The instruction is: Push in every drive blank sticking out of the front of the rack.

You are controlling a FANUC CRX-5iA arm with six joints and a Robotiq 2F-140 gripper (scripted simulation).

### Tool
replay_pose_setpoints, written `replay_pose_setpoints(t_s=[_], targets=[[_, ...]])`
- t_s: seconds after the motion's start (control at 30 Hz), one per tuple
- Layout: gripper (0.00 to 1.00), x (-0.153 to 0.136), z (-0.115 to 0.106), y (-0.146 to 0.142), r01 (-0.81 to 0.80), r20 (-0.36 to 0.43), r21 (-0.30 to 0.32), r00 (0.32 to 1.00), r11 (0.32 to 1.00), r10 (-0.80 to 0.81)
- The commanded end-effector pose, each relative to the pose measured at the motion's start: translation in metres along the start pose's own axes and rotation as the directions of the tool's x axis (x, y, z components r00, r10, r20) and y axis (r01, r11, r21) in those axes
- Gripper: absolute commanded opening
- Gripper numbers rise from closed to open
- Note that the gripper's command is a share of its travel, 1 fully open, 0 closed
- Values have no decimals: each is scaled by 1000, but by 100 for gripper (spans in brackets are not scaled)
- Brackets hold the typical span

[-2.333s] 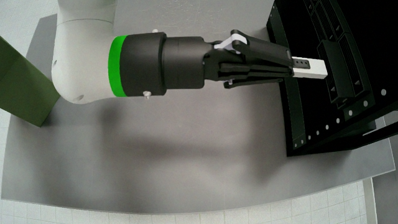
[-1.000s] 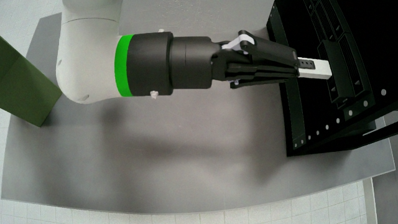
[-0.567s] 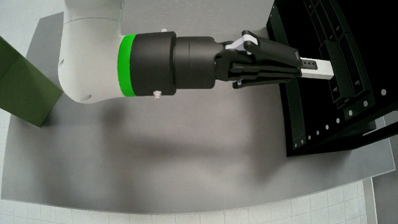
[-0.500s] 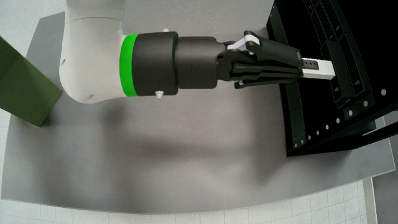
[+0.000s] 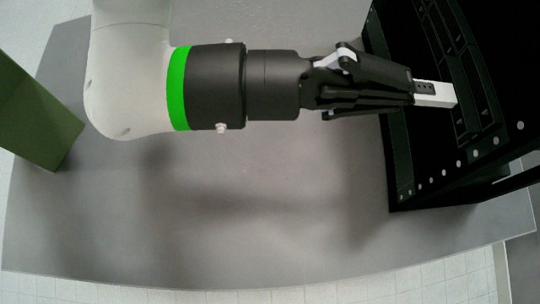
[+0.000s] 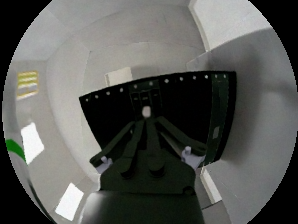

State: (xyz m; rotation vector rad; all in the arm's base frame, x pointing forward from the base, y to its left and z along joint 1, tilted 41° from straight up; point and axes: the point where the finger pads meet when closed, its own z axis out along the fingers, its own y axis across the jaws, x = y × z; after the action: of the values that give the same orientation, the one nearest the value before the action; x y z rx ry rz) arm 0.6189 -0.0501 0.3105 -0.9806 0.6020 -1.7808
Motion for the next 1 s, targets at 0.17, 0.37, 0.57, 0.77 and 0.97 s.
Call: replay_pose_setpoints(t_s=[0.17, 0.37, 0.57, 0.77, 0.97], targets=[[10, 0, 9, -1, 0, 0, 1, 1000, 1000, 0], [10, 0, 9, -1, 0, 0, 1, 1000, 1000, 0], [10, 0, 10, -1, 0, 0, 1, 1000, 1000, 0], [10, 0, 12, -1, 0, 0, 1, 1000, 1000, 0], [10, 0, 12, -1, 0, 0, 1, 1000, 1000, 0]])
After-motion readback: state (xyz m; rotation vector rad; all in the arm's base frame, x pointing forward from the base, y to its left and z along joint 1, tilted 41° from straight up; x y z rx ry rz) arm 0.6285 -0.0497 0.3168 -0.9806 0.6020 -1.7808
